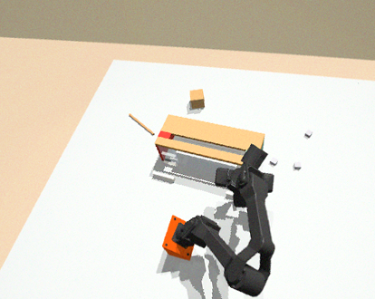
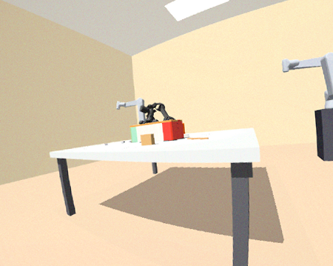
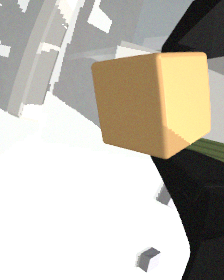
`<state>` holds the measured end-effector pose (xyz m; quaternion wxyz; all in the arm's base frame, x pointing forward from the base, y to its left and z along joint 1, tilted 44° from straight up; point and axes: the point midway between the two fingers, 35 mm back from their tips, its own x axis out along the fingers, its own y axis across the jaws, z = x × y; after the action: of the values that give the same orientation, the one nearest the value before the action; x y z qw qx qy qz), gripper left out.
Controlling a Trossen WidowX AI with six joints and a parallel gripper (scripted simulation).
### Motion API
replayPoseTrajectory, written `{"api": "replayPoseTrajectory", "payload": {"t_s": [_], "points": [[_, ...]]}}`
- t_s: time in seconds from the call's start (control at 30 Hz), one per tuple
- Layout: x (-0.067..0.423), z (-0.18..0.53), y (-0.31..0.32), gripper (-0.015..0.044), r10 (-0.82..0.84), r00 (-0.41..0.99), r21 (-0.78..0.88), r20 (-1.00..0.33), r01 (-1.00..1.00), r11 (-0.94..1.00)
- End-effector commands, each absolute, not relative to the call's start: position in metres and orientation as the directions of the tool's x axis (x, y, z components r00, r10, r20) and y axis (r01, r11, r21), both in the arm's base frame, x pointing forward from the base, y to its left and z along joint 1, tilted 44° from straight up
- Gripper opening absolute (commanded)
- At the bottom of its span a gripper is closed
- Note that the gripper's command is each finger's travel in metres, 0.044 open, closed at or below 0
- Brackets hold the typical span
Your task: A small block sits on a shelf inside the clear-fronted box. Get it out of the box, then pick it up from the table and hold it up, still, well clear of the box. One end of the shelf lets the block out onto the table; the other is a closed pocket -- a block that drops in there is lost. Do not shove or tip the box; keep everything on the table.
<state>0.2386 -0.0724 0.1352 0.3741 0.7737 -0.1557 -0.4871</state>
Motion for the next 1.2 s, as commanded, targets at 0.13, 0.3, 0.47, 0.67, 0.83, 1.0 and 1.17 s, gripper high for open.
{"api": "replayPoseTrajectory", "payload": {"t_s": [0.13,0.3,0.47,0.67,0.83,1.0,1.17], "points": [[0.239,0.139,-0.066,0.0000,-0.610,0.472,0.771,-0.636,0.381,-0.510],[0.239,0.139,-0.063,0.0000,-0.613,0.464,0.753,-0.639,0.540,-0.376],[0.238,0.139,-0.059,0.0000,-0.616,0.457,0.700,-0.641,0.677,-0.226],[0.237,0.139,-0.055,0.0000,-0.620,0.450,0.595,-0.643,0.803,-0.035],[0.236,0.140,-0.051,0.0000,-0.624,0.444,0.478,-0.643,0.869,0.126],[0.235,0.140,-0.048,0.0000,-0.629,0.438,0.339,-0.642,0.898,0.280],[0.234,0.141,-0.044,0.0000,-0.634,0.434,0.183,-0.640,0.888,0.422]]}}
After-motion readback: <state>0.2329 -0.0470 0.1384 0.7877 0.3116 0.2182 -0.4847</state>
